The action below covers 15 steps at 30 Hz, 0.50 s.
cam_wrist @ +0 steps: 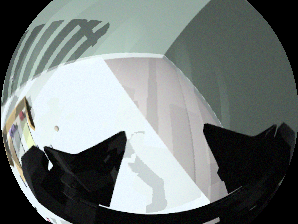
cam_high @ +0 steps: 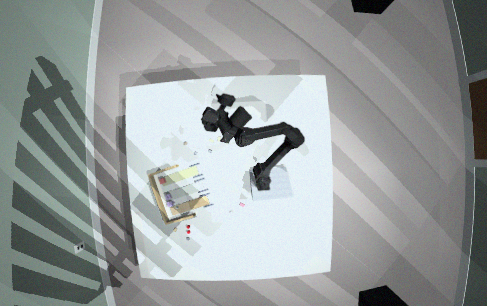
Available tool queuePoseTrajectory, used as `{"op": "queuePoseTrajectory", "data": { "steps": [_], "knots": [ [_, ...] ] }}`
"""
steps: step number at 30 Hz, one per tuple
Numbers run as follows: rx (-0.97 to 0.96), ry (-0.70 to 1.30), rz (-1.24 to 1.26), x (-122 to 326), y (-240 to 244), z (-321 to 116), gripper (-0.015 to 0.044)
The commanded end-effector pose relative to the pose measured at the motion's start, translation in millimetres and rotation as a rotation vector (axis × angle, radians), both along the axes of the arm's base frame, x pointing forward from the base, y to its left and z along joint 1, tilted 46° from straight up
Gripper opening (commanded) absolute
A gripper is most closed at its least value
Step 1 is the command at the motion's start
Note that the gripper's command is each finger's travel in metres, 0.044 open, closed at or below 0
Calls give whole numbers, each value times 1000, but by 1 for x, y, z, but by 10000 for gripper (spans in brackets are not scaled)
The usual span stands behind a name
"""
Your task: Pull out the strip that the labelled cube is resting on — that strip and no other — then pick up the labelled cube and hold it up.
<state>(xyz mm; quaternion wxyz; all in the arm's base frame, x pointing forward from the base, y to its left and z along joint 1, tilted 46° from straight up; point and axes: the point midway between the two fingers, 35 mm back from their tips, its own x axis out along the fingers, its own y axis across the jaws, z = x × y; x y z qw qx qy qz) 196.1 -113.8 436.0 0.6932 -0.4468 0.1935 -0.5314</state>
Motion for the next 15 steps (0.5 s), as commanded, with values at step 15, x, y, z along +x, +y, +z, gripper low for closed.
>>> {"op": "queuePoseTrajectory", "data": {
  "steps": [15],
  "knots": [
    [174,111,489,133,109,-167,400]
  ]
}}
